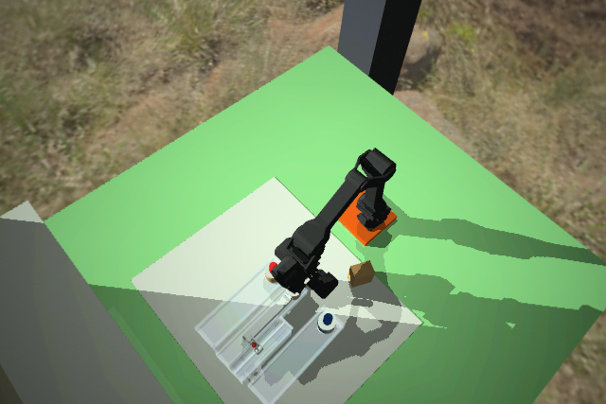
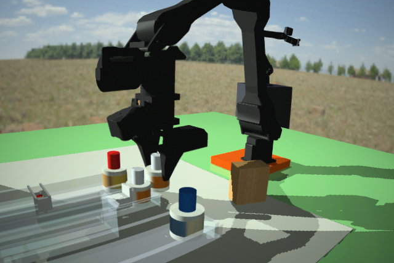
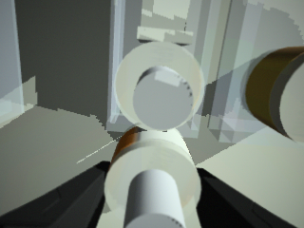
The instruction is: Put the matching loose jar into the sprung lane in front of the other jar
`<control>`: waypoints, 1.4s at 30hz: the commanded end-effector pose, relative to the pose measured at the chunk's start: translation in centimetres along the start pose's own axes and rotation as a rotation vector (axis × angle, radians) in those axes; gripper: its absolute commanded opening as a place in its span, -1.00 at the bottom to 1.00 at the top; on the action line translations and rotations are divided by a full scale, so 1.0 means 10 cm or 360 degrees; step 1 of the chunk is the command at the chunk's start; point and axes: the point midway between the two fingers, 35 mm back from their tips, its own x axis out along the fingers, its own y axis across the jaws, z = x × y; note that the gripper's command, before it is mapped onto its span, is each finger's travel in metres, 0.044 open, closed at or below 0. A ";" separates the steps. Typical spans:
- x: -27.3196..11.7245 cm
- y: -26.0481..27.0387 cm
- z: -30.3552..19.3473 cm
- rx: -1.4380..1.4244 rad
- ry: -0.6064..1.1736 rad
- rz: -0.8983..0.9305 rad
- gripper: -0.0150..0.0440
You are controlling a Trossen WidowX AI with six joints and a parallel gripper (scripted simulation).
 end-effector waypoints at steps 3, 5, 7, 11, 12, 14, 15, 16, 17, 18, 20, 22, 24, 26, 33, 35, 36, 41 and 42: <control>-0.02 0.01 0.09 0.0008 -0.0032 0.0007 -0.49; -0.02 0.01 0.10 0.0008 -0.0033 0.0007 -0.49; -0.02 0.01 0.10 0.0008 -0.0033 0.0007 -0.49; -0.02 0.01 0.12 0.0008 -0.0033 0.0007 -0.49; -0.02 0.01 0.13 0.0008 -0.0033 0.0007 -0.49; -0.02 0.01 0.14 0.0008 -0.0033 0.0007 -0.49; -0.02 0.01 0.14 0.0008 -0.0033 0.0007 -0.49; -0.02 0.01 0.14 0.0008 -0.0033 0.0007 -0.49; -0.03 0.01 0.15 0.0008 -0.0033 0.0007 -0.49; -0.03 0.01 0.15 0.0008 -0.0033 0.0007 -0.49; -0.03 0.01 0.16 0.0008 -0.0033 0.0007 -0.49; -0.03 0.01 0.17 0.0008 -0.0034 0.0007 -0.49; -0.03 0.01 0.18 0.0008 -0.0034 0.0007 -0.49; -0.03 0.01 0.19 0.0008 -0.0034 0.0007 -0.49; -0.03 0.01 0.22 0.0008 -0.0034 0.0007 -0.49; -0.03 0.01 0.23 0.0008 -0.0034 0.0007 -0.49; -0.03 0.01 0.23 0.0008 -0.0034 0.0007 -0.49; -0.03 0.01 0.25 0.0008 -0.0035 0.0007 -0.49; -0.03 0.01 0.26 0.0008 -0.0035 0.0007 -0.49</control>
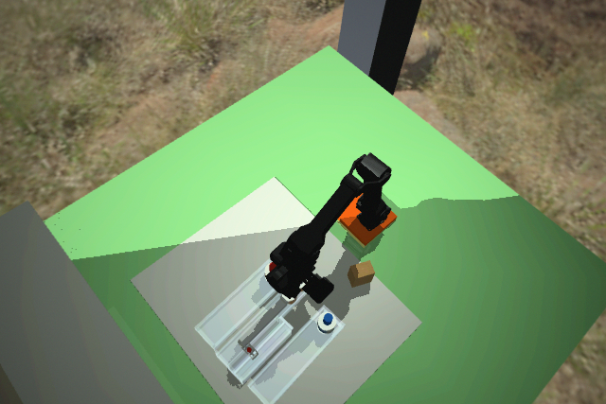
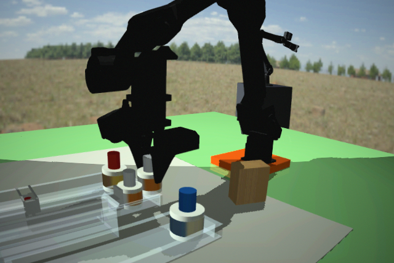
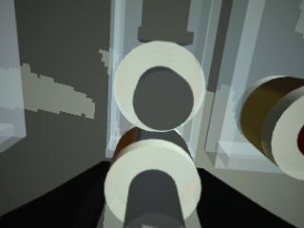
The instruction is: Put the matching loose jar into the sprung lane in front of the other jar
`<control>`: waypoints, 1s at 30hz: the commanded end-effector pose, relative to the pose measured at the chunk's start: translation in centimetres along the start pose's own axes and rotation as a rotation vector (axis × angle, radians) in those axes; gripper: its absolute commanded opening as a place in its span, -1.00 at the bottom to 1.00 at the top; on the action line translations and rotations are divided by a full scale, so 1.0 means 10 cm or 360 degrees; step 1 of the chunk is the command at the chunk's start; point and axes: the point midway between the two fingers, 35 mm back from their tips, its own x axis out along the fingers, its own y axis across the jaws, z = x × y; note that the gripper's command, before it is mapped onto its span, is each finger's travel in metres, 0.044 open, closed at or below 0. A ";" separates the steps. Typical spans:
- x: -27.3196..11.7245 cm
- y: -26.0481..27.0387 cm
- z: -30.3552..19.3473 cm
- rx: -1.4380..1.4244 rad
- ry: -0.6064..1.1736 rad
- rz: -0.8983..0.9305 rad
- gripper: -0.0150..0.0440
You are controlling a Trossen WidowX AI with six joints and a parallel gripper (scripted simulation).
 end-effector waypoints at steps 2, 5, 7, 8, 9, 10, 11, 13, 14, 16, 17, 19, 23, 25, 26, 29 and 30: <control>-0.03 0.01 0.09 0.0007 -0.0039 0.0007 -0.49; -0.03 0.01 0.10 0.0007 -0.0039 0.0007 -0.49; -0.04 0.01 0.11 0.0007 -0.0039 0.0007 -0.49; -0.04 0.01 0.12 0.0007 -0.0039 0.0007 -0.49; -0.04 0.01 0.12 0.0007 -0.0039 0.0007 -0.49; -0.04 0.01 0.13 0.0007 -0.0039 0.0007 -0.49; -0.04 0.01 0.13 0.0007 -0.0039 0.0007 -0.49; -0.04 0.01 0.14 0.0007 -0.0040 0.0007 -0.49; -0.04 0.01 0.14 0.0007 -0.0040 0.0007 -0.49; -0.04 0.01 0.15 0.0007 -0.0040 0.0007 -0.49; -0.04 0.01 0.16 0.0007 -0.0040 0.0007 -0.49; -0.04 0.01 0.16 0.0007 -0.0040 0.0007 -0.49; -0.05 0.01 0.18 0.0007 -0.0040 0.0007 -0.49; -0.05 0.01 0.19 0.0007 -0.0040 0.0007 -0.49; -0.05 0.01 0.19 0.0007 -0.0040 0.0007 -0.49; -0.06 0.01 0.21 0.0007 -0.0040 0.0007 -0.49; -0.06 0.01 0.21 0.0007 -0.0040 0.0007 -0.49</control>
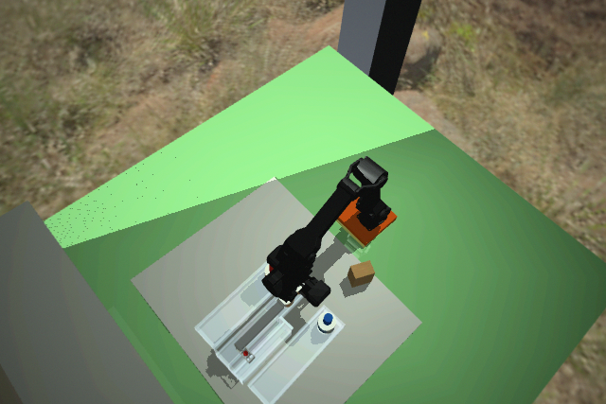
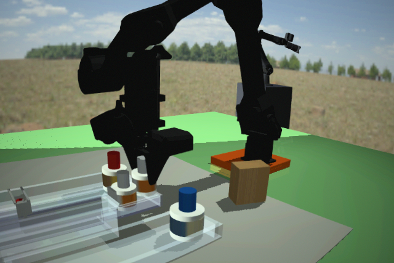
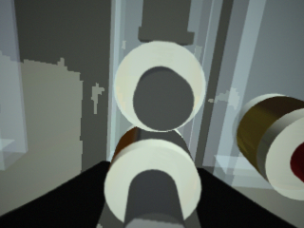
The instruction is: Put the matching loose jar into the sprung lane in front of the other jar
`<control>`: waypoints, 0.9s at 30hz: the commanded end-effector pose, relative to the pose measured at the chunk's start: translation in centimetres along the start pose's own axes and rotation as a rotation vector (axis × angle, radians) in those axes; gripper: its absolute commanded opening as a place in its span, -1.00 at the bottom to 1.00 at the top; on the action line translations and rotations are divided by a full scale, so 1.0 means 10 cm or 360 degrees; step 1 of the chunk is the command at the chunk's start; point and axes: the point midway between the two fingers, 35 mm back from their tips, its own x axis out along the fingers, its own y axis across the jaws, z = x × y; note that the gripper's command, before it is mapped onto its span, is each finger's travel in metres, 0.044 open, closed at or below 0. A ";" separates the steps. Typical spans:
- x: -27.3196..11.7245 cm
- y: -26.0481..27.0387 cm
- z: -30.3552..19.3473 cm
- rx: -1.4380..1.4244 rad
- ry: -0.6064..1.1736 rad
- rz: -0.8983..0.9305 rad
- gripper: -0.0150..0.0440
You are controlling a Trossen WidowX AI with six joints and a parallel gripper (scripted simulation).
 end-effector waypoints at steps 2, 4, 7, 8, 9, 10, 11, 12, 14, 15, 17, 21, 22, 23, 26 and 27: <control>-0.05 0.01 0.09 0.0006 -0.0045 0.0007 -0.49; -0.05 0.01 0.10 0.0006 -0.0045 0.0007 -0.49; -0.06 0.01 0.11 0.0006 -0.0045 0.0007 -0.49; -0.06 0.01 0.12 0.0006 -0.0045 0.0007 -0.49; -0.06 0.01 0.12 0.0006 -0.0045 0.0007 -0.49; -0.06 0.01 0.13 0.0006 -0.0045 0.0007 -0.49; -0.06 0.01 0.13 0.0006 -0.0045 0.0007 -0.49; -0.06 0.01 0.13 0.0006 -0.0045 0.0007 -0.49; -0.07 0.01 0.14 0.0006 -0.0045 0.0007 -0.49; -0.07 0.01 0.15 0.0006 -0.0045 0.0007 -0.49; -0.07 0.01 0.15 0.0006 -0.0046 0.0007 -0.49; -0.08 0.01 0.17 0.0006 -0.0046 0.0007 -0.49; -0.08 0.01 0.17 0.0006 -0.0046 0.0007 -0.49; -0.08 0.01 0.17 0.0006 -0.0046 0.0007 -0.49; -0.08 0.01 0.17 0.0006 -0.0046 0.0007 -0.49; -0.08 0.01 0.17 0.0006 -0.0046 0.0007 -0.49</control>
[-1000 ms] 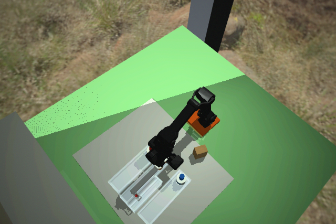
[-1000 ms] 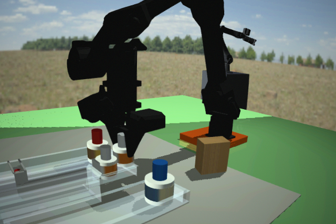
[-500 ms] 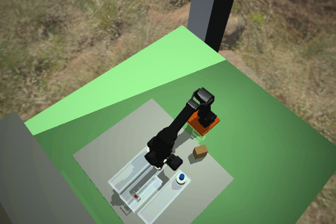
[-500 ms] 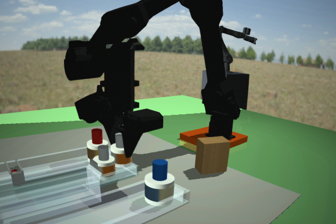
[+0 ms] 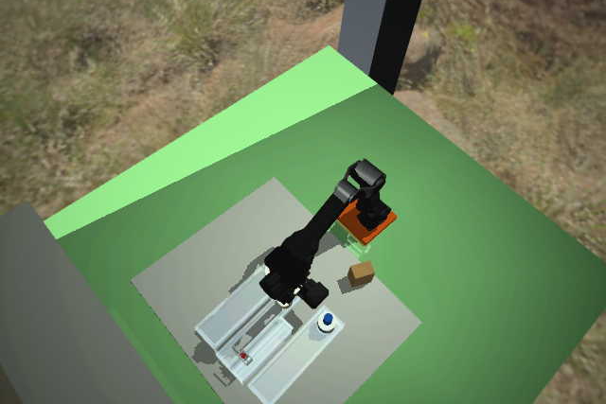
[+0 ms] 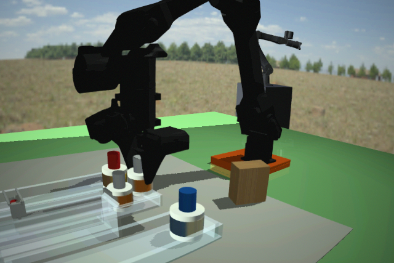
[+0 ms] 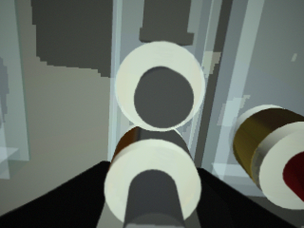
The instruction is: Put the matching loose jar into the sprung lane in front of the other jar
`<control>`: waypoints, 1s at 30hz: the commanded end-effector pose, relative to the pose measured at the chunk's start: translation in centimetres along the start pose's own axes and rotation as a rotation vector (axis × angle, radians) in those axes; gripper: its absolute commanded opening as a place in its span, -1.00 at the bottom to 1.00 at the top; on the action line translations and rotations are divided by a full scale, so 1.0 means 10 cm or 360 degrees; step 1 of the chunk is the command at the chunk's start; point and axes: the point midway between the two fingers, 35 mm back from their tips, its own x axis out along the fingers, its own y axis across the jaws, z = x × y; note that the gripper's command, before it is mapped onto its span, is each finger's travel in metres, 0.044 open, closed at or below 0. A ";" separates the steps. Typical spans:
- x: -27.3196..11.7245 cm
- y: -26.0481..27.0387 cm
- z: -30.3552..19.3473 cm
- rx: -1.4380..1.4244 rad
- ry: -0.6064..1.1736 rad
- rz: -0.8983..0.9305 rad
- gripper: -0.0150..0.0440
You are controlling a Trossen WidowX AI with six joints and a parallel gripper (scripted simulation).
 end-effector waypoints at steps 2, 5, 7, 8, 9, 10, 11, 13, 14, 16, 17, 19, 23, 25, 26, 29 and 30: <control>-0.04 0.01 0.08 0.0008 -0.0048 0.0007 -0.49; -0.04 0.01 0.08 0.0008 -0.0048 0.0007 -0.49; -0.04 0.01 0.08 0.0008 -0.0048 0.0007 -0.49; -0.04 0.01 0.08 0.0008 -0.0048 0.0007 -0.49; -0.03 0.01 0.08 0.0008 -0.0048 0.0007 -0.49; -0.03 0.01 0.08 0.0008 -0.0048 0.0007 -0.49; -0.03 0.01 0.08 0.0008 -0.0048 0.0007 -0.49; -0.03 0.01 0.08 0.0008 -0.0048 0.0007 -0.49; -0.03 0.01 0.08 0.0008 -0.0048 0.0007 -0.49; -0.03 0.01 0.08 0.0008 -0.0048 0.0007 -0.49; -0.03 0.01 0.08 0.0008 -0.0048 0.0007 -0.49; -0.03 0.01 0.08 0.0008 -0.0048 0.0007 -0.49; -0.03 0.01 0.08 0.0008 -0.0048 0.0007 -0.49; -0.03 0.01 0.08 0.0008 -0.0048 0.0007 -0.49; -0.02 0.01 0.08 0.0008 -0.0048 0.0007 -0.49; -0.02 0.01 0.08 0.0008 -0.0048 0.0007 -0.49; -0.01 0.01 0.08 0.0008 -0.0048 0.0007 -0.49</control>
